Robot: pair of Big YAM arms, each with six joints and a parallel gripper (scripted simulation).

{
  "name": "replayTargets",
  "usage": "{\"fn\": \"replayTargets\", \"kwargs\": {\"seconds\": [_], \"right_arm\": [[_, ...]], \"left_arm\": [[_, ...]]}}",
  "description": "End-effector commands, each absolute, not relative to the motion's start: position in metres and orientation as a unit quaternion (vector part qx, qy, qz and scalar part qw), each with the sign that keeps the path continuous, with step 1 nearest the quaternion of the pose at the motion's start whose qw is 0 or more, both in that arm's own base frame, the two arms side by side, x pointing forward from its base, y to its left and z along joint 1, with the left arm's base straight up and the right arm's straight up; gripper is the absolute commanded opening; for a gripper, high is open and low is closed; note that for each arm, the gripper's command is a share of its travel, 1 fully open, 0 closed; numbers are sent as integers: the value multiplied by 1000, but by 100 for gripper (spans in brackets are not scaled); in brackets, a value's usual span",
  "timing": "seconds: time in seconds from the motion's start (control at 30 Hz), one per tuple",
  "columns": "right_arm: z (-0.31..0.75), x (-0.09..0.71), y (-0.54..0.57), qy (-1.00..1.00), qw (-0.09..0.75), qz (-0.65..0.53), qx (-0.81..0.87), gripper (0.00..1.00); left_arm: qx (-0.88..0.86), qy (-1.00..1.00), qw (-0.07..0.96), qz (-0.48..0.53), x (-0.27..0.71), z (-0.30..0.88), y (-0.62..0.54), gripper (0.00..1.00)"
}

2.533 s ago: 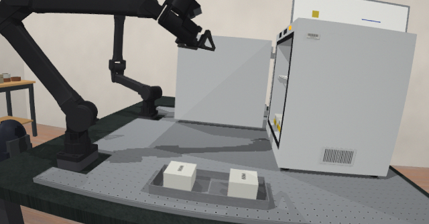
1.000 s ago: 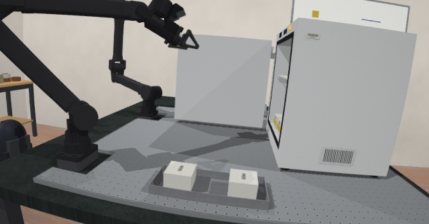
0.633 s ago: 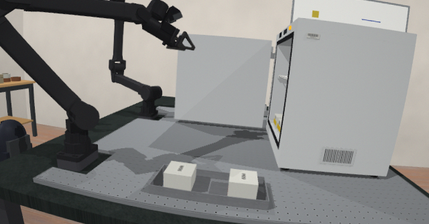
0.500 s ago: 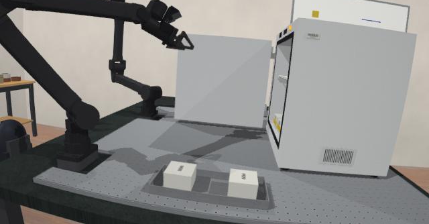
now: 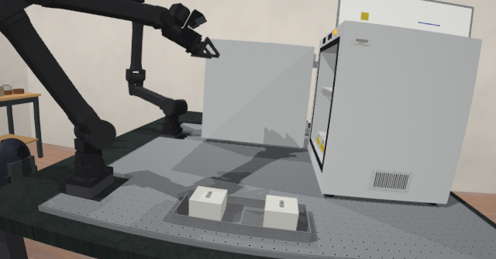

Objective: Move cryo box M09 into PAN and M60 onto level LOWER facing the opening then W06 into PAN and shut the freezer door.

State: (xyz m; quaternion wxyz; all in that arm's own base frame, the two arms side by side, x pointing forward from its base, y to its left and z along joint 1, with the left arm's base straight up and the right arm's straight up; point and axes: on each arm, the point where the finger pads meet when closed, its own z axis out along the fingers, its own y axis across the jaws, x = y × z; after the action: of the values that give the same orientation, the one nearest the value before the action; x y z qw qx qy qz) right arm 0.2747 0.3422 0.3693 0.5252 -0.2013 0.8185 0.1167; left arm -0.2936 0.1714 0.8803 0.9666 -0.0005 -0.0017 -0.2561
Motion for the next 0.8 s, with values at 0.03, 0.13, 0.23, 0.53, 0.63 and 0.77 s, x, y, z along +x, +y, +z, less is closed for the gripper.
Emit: {"fn": "replayTargets", "kwargs": {"seconds": [0.03, 0.13, 0.23, 0.53, 0.63, 0.77], "right_arm": [[406, 269, 366, 814, 536, 141, -175, 100], [406, 265, 374, 816, 537, 137, -167, 100], [406, 262, 382, 818, 537, 132, -159, 100], [404, 254, 400, 822, 538, 122, -141, 100], [404, 251, 408, 824, 538, 117, -133, 100], [403, 247, 419, 826, 539, 110, -122, 100]], "left_arm": [[4, 14, 965, -262, -279, 885, 163, 0], [4, 14, 965, -262, -279, 885, 163, 0], [4, 14, 965, -262, -279, 885, 163, 0], [4, 14, 965, -262, -279, 885, 163, 0], [4, 14, 965, -262, -279, 885, 163, 0], [4, 14, 965, -262, -279, 885, 163, 0]]}}
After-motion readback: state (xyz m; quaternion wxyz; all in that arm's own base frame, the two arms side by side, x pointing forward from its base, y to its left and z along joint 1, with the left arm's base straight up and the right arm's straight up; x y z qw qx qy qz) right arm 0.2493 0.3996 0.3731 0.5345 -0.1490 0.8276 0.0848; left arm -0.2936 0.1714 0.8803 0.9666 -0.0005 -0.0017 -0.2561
